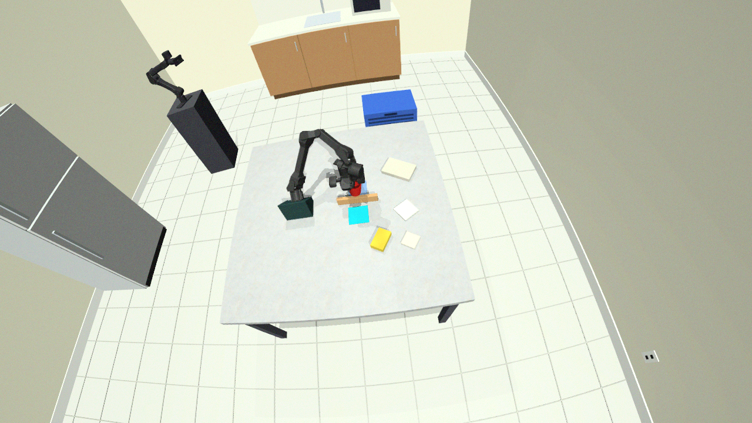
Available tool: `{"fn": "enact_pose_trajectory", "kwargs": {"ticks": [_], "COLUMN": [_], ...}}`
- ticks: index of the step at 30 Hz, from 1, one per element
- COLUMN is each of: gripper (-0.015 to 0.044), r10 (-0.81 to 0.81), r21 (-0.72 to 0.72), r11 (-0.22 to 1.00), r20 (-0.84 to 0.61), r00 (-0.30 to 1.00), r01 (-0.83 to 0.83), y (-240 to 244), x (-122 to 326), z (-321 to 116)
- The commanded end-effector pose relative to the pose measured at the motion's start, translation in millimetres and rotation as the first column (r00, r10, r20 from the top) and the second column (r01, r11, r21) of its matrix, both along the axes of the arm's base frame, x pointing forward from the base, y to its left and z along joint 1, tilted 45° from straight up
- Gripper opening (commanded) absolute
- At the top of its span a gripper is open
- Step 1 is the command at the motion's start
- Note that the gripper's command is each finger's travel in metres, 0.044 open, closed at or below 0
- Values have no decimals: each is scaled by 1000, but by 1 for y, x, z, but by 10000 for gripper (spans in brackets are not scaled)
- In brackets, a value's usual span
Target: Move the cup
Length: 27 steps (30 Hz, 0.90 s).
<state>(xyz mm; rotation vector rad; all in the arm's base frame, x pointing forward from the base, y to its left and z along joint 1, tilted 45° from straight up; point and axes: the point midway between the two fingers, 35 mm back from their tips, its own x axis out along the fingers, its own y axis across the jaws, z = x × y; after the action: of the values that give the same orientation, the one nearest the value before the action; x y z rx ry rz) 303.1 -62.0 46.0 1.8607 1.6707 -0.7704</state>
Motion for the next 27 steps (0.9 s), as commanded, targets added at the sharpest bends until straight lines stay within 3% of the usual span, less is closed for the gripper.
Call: {"fn": "enact_pose_trajectory", "kwargs": {"ticks": [1, 27], "gripper": [0, 0], "r10": [3, 3], "r21": [-6, -10], "r11": [1000, 1000], "r20": [4, 5], "r00": [1000, 1000], "r01": [-3, -3], "y": [-9, -59], "x": [-1, -9], "z": [-8, -54]}}
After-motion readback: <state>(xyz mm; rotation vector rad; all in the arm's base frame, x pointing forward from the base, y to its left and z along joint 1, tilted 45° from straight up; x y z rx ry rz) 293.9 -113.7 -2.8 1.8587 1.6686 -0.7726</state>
